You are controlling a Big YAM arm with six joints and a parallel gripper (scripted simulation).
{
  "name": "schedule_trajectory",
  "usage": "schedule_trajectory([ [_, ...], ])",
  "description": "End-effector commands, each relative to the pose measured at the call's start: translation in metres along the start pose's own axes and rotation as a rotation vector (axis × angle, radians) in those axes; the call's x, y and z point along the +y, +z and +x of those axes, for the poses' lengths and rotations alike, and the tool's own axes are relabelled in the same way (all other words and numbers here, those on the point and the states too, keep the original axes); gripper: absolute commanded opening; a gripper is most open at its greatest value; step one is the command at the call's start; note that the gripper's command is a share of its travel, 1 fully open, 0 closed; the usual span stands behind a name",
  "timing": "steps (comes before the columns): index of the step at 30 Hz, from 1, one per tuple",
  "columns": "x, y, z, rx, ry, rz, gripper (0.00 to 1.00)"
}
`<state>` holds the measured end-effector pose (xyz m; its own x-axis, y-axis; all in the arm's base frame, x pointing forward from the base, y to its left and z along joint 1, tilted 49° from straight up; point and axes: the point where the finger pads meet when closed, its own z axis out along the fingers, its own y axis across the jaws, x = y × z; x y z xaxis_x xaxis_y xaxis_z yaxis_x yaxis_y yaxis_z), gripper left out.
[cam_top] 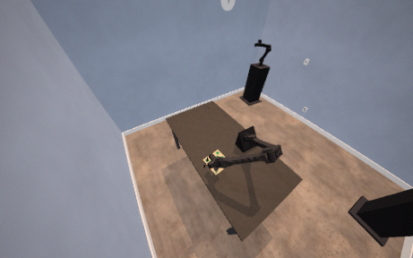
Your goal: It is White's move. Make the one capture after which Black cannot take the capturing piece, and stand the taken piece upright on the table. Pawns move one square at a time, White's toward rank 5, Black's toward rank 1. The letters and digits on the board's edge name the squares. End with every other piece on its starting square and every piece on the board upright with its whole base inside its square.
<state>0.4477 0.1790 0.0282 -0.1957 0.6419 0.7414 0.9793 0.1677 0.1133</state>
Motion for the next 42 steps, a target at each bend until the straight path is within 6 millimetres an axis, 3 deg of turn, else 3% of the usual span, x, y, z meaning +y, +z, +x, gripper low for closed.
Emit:
schedule_trajectory([
  [1, 0.0019, 0.0025, 0.0001, -0.004, 0.007, -0.001, 0.36],
  [42, 0.0050, 0.0012, 0.0038, -0.004, 0.001, -0.003, 0.36],
])
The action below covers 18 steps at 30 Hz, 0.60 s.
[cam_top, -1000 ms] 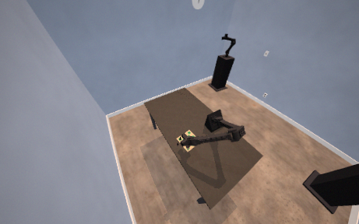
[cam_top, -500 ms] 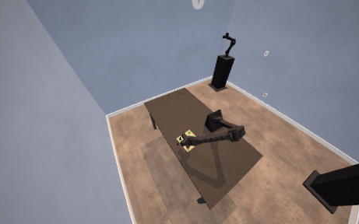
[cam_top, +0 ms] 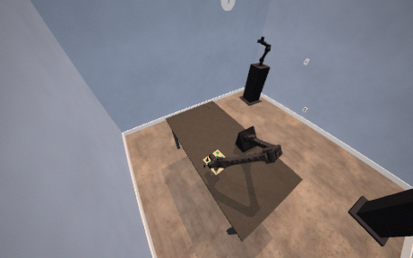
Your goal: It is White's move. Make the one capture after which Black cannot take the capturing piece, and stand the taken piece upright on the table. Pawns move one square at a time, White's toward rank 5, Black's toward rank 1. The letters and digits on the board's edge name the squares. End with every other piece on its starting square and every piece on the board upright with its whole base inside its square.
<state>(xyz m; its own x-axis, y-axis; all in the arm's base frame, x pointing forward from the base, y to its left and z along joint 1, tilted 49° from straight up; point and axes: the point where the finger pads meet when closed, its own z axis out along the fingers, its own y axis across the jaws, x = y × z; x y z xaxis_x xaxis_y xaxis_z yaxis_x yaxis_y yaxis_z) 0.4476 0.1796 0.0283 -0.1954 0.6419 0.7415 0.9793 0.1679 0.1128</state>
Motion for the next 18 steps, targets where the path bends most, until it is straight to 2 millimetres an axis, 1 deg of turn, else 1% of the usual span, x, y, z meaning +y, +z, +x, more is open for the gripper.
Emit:
schedule_trajectory([
  [1, 0.0050, 0.0008, 0.0034, -0.004, 0.001, -0.004, 0.36],
  [2, 0.0050, 0.0008, 0.0034, -0.004, 0.001, -0.004, 0.36],
  [3, 0.0073, -0.0036, 0.0011, -0.006, 0.005, -0.013, 0.36],
  [8, 0.0119, -0.0042, 0.0084, -0.005, -0.009, -0.016, 0.36],
  [18, 0.0126, -0.0049, 0.0086, -0.006, -0.010, -0.017, 0.36],
])
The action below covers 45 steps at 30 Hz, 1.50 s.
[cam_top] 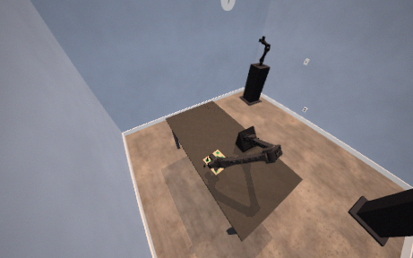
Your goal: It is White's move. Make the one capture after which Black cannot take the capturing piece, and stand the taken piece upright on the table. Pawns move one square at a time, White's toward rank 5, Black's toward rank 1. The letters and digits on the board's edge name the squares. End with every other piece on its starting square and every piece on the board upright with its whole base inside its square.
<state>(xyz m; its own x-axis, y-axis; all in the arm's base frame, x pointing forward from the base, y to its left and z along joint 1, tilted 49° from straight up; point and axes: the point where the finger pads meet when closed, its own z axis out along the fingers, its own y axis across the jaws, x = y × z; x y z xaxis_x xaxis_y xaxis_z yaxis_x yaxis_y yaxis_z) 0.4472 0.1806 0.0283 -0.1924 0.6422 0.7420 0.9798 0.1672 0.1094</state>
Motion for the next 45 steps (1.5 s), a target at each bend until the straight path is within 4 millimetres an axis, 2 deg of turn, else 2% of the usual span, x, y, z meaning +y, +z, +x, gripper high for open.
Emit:
schedule_trajectory([
  [1, 0.0128, -0.0057, 0.0079, -0.006, -0.013, -0.019, 0.36],
  [45, 0.0139, -0.0047, 0.0084, -0.006, -0.009, -0.014, 0.36],
])
